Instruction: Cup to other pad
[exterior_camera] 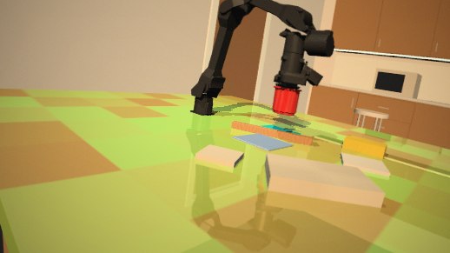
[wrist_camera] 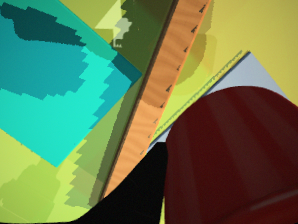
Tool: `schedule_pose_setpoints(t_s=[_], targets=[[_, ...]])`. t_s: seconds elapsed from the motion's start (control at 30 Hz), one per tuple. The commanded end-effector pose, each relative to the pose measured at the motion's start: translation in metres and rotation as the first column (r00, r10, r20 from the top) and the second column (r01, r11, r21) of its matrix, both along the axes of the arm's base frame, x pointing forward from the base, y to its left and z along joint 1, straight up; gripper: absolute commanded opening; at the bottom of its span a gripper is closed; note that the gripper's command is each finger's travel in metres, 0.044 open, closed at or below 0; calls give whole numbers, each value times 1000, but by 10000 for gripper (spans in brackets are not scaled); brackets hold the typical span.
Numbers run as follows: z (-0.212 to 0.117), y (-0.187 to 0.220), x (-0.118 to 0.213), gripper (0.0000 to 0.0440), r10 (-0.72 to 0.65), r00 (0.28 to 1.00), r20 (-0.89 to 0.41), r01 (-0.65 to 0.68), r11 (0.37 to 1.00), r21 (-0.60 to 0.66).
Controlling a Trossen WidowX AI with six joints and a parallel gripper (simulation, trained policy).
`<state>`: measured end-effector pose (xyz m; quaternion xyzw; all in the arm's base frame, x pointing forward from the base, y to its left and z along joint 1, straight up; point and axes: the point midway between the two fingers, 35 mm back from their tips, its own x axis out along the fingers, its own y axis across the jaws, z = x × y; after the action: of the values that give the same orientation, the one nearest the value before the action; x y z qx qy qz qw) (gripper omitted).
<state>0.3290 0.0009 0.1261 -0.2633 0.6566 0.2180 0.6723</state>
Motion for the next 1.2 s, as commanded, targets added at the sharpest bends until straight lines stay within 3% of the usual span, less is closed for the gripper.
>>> schedule_pose_setpoints(t_s=[0.0,0.67,1.17], targets=[[1,14,0,0,20,1000,19,-20,1000,6],[-14,80,-14,0,100,992,72,-102,995,22],[-46,94,-40,0,91,994,67,-93,996,16]])
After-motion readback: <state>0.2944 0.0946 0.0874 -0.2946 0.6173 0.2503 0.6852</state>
